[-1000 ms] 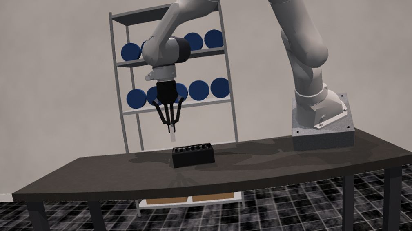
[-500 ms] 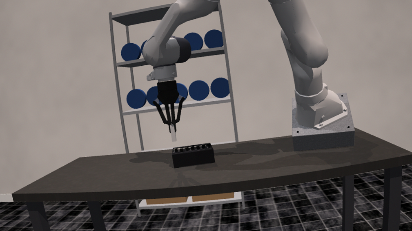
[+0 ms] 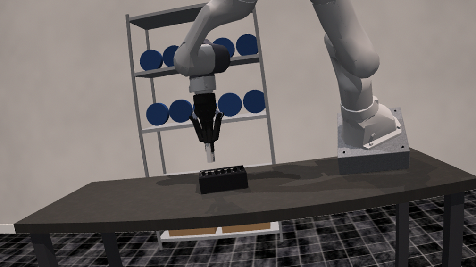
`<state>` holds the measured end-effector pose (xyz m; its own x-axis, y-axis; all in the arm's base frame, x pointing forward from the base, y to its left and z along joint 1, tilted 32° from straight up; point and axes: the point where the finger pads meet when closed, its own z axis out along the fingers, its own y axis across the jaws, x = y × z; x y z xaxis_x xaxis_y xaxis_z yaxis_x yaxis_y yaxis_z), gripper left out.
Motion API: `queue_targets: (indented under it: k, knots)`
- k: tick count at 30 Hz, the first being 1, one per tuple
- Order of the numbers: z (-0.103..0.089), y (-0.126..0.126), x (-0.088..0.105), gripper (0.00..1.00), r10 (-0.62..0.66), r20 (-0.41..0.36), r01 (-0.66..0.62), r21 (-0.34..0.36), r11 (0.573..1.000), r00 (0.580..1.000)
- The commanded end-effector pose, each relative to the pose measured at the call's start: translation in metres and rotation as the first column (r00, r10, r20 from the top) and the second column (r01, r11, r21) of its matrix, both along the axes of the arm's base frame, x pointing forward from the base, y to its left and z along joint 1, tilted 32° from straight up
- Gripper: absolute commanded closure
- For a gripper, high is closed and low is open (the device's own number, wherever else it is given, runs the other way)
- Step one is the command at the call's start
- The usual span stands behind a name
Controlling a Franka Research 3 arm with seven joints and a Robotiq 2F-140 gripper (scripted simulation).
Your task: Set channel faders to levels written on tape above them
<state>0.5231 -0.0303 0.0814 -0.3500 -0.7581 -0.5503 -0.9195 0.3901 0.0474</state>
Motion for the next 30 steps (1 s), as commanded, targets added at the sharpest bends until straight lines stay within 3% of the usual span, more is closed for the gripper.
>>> queue_targets:
  k: [1,7,14,16,17,30]
  knots:
    - [-0.003,-0.003,-0.005,1.0,-0.227,-0.15,0.233,0.024,0.972,0.962]
    - [-0.01,-0.012,-0.019,1.0,-0.374,-0.244,0.395,0.041,0.918,0.895]
    - [-0.014,-0.017,-0.028,1.0,-0.522,-0.353,0.571,0.043,0.82,0.777]
    - [-0.014,-0.017,-0.028,1.0,-0.522,-0.353,0.571,0.043,0.82,0.777]
    - [-0.014,-0.017,-0.029,1.0,-0.567,-0.391,0.629,0.038,0.777,0.724]
    - [-0.015,-0.018,-0.03,1.0,-0.711,-0.55,0.844,-0.02,0.536,0.438]
